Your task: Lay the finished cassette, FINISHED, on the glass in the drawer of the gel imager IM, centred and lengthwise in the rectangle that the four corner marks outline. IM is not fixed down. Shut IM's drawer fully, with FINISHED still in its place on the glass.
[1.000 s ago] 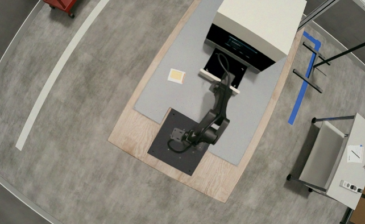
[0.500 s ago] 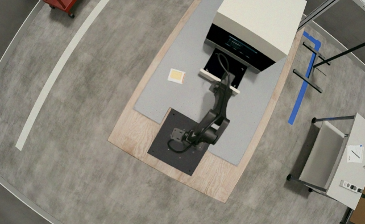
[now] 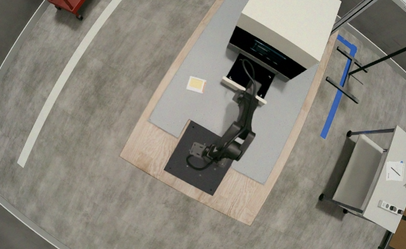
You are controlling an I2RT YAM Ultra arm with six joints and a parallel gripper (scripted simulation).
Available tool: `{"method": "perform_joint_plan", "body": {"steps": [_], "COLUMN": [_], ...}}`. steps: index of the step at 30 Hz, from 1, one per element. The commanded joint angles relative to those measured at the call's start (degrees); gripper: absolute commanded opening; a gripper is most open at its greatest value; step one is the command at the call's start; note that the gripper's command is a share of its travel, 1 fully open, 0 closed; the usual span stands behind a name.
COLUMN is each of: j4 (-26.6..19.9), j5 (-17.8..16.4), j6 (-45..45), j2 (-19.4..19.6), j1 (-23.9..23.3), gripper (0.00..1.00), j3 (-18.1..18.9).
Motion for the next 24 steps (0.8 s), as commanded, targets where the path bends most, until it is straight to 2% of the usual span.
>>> {"method": "perform_joint_plan", "body": {"steps": [1, 2, 3, 5, 7, 12, 13, 14, 17, 19, 20, 21, 24], "j4": [-1.1, -1.1, -3.4, -7.7, -7.7, -17.9, -18.0, -17.9, -17.0, -17.1, -17.1, -17.1, -17.2], "j5": [0.4, 0.4, 0.5, 0.4, 0.4, 0.1, 0.1, 0.0, 0.0, -0.1, -0.1, -0.1, -0.1], "j6": [0.5, 0.5, 0.7, 0.9, 0.9, 1.6, 1.7, 1.7, 1.9, 1.9, 2.0, 2.0, 2.0], "j2": [-1.5, -1.5, 0.7, 1.4, 1.4, 4.0, 3.5, 1.4, -0.6, -1.0, -1.1, -1.3, -1.3], "j1": [1.1, 1.1, 1.2, 1.3, 1.3, 1.6, 1.6, 1.7, 1.8, 1.9, 1.9, 1.9, 1.8], "gripper": [0.35, 0.35, 0.35, 0.35, 0.35, 0.35, 0.35, 0.35, 0.35, 0.35, 0.35, 0.35, 0.35], "j3": [1.8, 1.8, 2.6, 4.1, 4.1, 8.0, 7.2, 4.1, 1.2, 0.9, 1.2, 3.1, 3.1]}}
